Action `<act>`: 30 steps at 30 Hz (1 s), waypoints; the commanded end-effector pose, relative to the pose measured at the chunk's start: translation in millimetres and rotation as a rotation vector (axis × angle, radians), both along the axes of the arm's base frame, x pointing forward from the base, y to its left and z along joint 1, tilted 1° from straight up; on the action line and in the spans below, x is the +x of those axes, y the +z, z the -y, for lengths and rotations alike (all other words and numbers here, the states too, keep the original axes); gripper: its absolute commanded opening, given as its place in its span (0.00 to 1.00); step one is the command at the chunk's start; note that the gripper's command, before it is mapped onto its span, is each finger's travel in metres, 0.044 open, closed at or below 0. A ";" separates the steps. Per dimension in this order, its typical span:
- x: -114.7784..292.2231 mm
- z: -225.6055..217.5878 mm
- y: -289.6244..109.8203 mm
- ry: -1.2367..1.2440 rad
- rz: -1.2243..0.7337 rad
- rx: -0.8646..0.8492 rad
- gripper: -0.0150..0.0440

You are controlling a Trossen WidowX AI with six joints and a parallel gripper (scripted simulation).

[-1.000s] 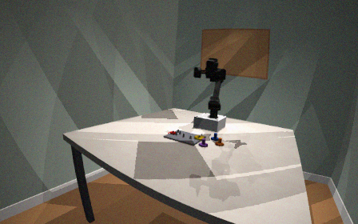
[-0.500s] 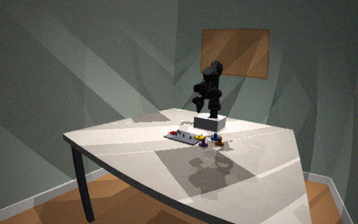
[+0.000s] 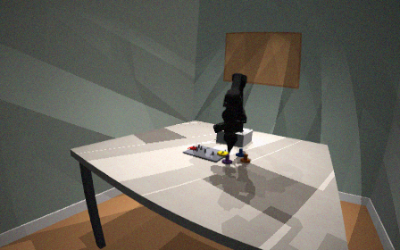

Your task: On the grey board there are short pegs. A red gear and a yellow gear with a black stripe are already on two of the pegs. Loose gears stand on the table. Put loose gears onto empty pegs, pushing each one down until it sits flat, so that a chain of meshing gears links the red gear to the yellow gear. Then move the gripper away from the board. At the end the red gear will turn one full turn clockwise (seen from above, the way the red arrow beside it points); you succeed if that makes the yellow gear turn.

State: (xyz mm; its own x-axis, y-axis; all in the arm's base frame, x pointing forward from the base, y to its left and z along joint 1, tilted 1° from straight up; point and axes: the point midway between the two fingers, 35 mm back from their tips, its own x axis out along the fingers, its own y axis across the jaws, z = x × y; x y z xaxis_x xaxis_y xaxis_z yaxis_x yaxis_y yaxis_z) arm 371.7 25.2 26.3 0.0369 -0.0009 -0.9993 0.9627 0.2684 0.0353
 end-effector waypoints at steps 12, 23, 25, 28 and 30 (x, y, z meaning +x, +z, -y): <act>5.9 -0.8 -13.8 -0.033 -0.009 -0.005 1.00; 6.7 -0.7 -31.2 -0.033 -0.009 -0.005 1.00; 6.7 -0.7 -34.4 -0.033 -0.009 -0.005 1.00; 6.7 -0.7 -38.9 -0.033 -0.009 -0.005 1.00; 6.7 -0.7 -39.9 -0.033 -0.009 -0.005 1.00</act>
State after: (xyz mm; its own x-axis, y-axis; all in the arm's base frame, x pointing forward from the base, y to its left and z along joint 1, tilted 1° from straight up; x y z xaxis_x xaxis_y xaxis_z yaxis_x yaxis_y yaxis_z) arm 380.0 26.6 -8.4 0.0331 -0.0024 -0.9995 0.9700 0.2410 0.0315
